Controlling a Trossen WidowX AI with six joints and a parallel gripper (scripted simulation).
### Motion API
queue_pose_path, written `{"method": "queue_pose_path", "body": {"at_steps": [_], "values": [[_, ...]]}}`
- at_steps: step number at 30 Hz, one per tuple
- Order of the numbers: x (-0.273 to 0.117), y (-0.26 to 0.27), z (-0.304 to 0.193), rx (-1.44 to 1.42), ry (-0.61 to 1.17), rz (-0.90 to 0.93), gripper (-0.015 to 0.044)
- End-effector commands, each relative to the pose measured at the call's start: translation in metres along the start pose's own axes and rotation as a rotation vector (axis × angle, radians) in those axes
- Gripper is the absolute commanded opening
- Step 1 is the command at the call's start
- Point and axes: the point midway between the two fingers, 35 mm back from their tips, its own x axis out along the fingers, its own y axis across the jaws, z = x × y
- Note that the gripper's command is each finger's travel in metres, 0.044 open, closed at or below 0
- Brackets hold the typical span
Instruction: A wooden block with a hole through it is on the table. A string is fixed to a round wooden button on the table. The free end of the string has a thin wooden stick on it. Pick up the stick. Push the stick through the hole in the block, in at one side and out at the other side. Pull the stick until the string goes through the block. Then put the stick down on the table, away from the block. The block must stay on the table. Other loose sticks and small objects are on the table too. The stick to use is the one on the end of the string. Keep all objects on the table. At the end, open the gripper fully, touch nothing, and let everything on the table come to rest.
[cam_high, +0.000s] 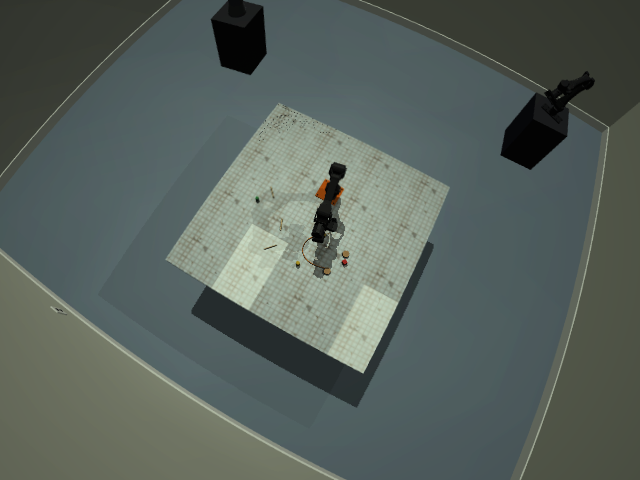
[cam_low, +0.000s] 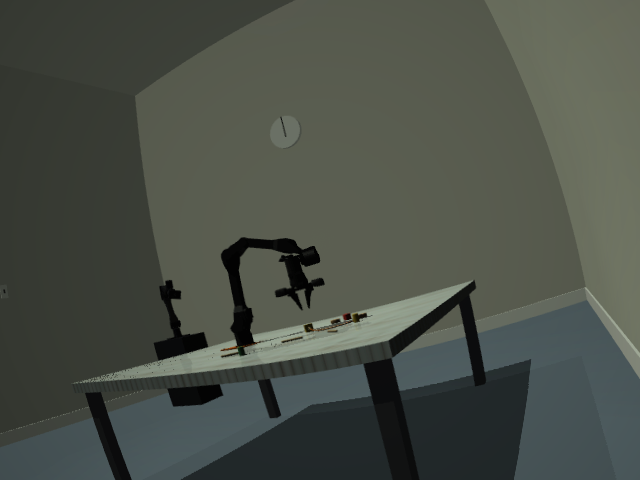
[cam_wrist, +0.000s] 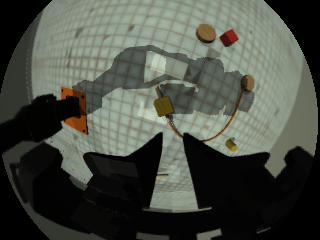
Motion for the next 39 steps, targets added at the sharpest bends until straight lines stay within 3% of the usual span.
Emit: {"method": "queue_pose_path", "body": {"at_steps": [1,7,39], "values": [[-0.001,0.004,0.01,0.527,-0.006,0.005,0.0124],[-0.001,0.007,0.019,1.08,-0.007,0.013,0.0124],[-0.002,0.019,0.044,2.574,0.017,0.039,0.0124]]}}
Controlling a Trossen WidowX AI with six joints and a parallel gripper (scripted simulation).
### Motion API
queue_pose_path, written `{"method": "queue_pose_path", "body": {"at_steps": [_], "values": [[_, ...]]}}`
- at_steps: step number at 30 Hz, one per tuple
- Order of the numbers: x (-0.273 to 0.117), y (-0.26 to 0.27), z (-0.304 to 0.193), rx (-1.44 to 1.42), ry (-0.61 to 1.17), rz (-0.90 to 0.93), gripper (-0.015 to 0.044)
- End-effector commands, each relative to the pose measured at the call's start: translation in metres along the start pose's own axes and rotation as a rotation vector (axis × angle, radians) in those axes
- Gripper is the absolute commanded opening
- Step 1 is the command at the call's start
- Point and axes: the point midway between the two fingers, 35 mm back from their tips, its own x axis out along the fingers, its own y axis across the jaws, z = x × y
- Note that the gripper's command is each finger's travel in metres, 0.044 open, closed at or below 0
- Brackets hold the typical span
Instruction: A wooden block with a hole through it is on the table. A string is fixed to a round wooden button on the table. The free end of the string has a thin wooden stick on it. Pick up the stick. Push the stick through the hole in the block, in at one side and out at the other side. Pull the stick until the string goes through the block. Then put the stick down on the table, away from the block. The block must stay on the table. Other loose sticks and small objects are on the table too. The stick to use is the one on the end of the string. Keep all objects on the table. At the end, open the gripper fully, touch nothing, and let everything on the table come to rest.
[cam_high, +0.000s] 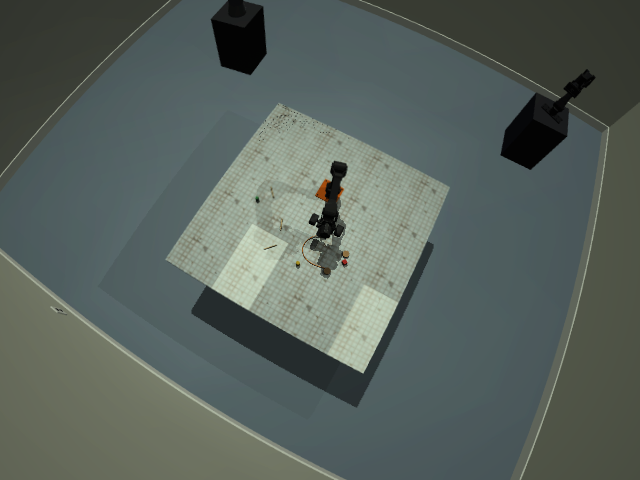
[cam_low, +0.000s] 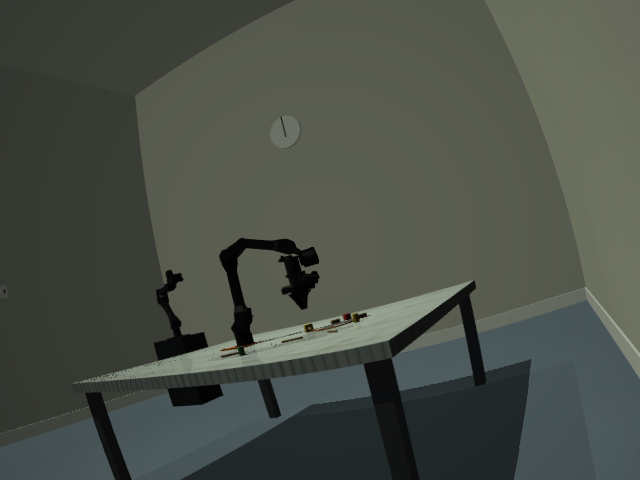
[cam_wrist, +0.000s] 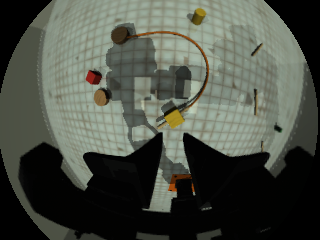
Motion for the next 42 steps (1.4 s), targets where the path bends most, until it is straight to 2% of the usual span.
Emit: {"method": "queue_pose_path", "body": {"at_steps": [1,6,27,42], "values": [[0.0,0.012,-0.013,0.798,0.025,0.006,0.0124],[0.0,0.014,-0.015,0.983,0.027,0.003,0.0124],[0.001,0.014,-0.015,0.983,0.027,0.003,0.0124],[0.024,0.015,-0.013,0.983,0.027,0.004,0.0124]]}}
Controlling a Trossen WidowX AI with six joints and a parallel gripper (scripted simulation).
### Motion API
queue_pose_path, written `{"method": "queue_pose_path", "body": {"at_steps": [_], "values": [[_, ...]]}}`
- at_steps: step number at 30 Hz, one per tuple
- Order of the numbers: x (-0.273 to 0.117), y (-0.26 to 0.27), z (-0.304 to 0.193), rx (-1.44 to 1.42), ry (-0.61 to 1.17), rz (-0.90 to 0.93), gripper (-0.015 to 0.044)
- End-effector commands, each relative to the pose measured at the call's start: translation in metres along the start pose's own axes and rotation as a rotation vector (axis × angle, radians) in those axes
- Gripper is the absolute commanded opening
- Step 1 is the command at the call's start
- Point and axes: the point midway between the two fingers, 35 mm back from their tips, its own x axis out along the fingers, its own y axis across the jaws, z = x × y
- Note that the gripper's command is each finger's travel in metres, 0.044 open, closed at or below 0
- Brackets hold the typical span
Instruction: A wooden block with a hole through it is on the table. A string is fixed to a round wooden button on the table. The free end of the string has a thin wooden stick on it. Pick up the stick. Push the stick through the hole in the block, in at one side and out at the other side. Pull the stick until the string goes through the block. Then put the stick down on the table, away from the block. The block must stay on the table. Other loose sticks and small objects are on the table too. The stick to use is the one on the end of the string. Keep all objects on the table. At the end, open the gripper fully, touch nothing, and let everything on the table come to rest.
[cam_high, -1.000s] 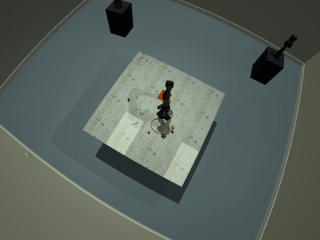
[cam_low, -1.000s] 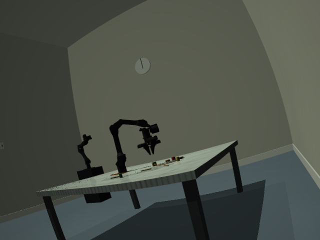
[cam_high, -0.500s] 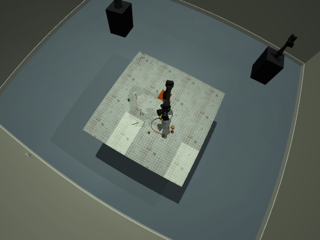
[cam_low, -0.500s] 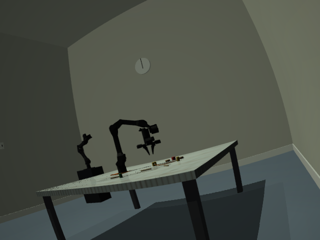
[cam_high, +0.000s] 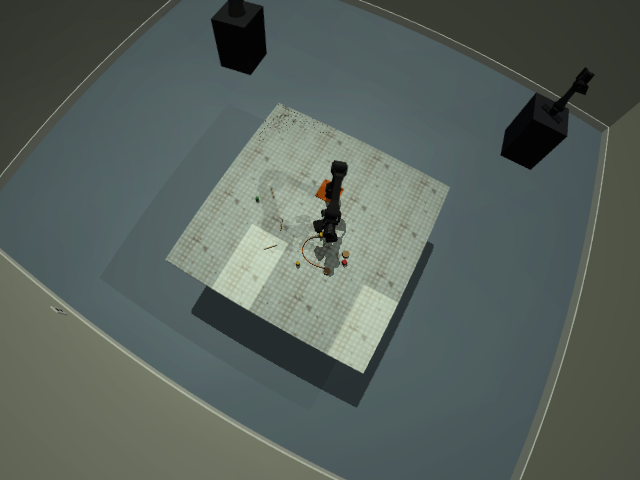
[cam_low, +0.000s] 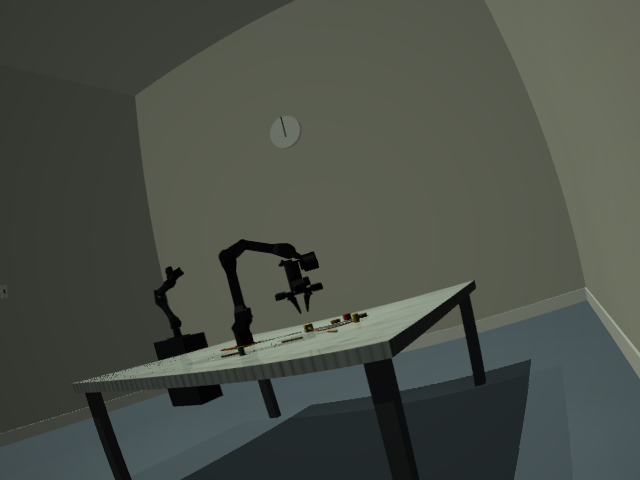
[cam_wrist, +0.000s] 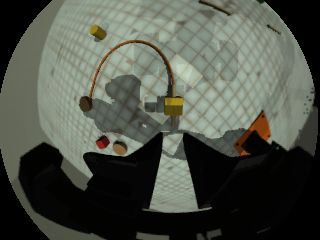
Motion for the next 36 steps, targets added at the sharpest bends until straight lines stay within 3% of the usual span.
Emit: {"method": "queue_pose_path", "body": {"at_steps": [1,36], "values": [[0.01,0.0,-0.001,0.004,0.007,-0.01,0.0124],[0.065,-0.004,-0.002,0.004,0.007,-0.01,0.0124]]}}
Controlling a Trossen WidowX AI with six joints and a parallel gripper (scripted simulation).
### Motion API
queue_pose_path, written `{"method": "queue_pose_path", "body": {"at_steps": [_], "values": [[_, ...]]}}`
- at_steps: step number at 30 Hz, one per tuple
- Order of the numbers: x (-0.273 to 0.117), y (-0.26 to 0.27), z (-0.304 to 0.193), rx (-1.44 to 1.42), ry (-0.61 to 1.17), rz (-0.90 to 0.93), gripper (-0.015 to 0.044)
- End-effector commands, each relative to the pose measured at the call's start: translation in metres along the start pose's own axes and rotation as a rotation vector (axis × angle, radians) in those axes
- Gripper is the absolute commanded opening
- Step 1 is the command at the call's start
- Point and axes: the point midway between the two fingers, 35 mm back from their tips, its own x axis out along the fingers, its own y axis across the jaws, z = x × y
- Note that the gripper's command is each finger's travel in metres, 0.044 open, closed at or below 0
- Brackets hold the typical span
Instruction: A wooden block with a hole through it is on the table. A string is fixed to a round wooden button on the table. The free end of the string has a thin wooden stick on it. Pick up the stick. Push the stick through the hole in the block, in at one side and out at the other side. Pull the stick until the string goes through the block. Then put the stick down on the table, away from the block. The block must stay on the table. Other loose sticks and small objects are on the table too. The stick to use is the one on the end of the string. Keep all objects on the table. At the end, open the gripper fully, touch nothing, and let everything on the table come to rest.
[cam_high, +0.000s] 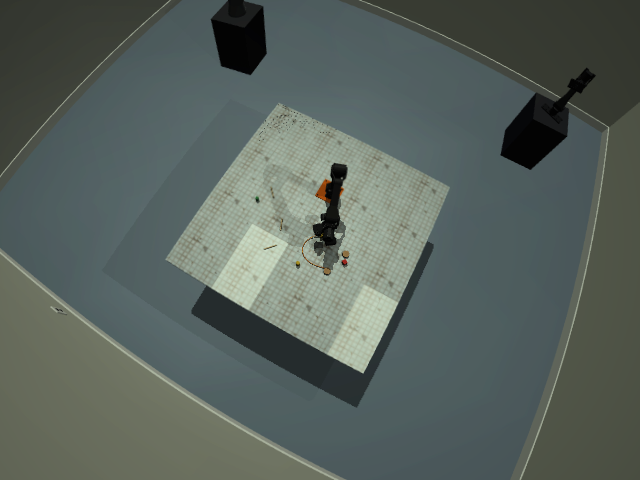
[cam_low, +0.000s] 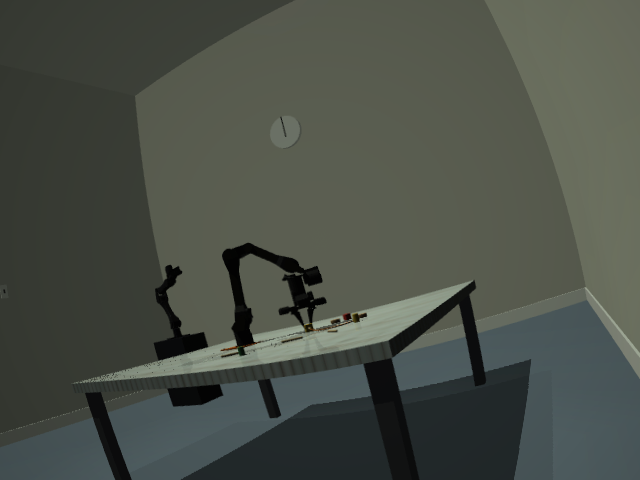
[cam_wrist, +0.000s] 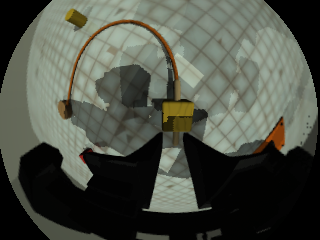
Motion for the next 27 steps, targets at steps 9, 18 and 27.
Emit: {"method": "queue_pose_path", "body": {"at_steps": [9,18,27], "values": [[0.0069,-0.0021,-0.0012,0.004,0.007,-0.01,0.0124],[0.0054,-0.0018,-0.0005,0.0,0.002,-0.008,0.0],[0.007,-0.0021,-0.0021,-0.009,-0.046,-0.009,0.0]]}}
